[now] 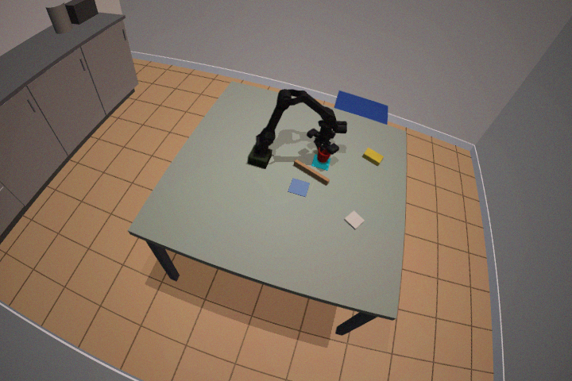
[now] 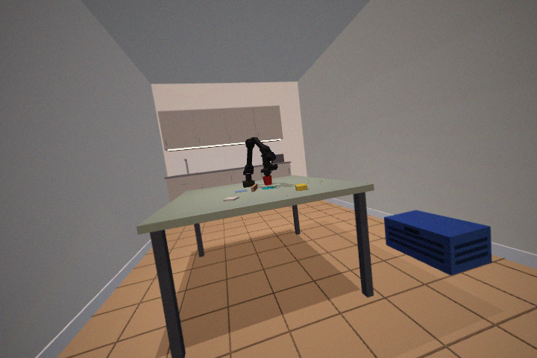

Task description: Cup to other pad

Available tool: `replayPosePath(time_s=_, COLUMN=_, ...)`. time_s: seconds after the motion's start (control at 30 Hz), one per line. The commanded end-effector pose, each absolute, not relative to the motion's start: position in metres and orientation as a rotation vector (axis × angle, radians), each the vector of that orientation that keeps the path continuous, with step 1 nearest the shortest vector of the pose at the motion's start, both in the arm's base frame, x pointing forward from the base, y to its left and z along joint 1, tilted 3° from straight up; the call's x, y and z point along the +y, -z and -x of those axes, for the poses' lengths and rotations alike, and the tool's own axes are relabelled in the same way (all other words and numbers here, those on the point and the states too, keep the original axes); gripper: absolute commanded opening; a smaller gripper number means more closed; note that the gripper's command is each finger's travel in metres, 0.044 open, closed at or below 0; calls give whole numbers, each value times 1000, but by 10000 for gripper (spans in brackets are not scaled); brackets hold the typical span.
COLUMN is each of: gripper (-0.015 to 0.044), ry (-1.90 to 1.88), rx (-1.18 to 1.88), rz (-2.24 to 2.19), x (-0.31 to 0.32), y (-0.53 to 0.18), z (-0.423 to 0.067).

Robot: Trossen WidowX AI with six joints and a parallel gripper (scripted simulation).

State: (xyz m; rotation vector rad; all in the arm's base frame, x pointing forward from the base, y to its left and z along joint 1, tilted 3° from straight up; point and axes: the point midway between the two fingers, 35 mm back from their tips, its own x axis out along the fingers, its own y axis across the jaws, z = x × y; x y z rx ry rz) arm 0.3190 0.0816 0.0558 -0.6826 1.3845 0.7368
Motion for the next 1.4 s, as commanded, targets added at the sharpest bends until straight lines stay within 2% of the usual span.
replayPosePath(time_s=0.0, gripper=0, ry=-739, rx=1397, rz=674, x=83, y=-47, z=-318)
replayPosePath(time_s=0.9, gripper=0, ry=-739, rx=1391, rz=682, x=83, y=-36, z=-318)
replayPosePath(time_s=1.07, gripper=128, ry=-739, rx=1391, rz=682, x=83, y=-36, z=-318)
replayPosePath(time_s=1.37, gripper=128, ry=-739, rx=1392, rz=681, x=83, y=-41, z=-318)
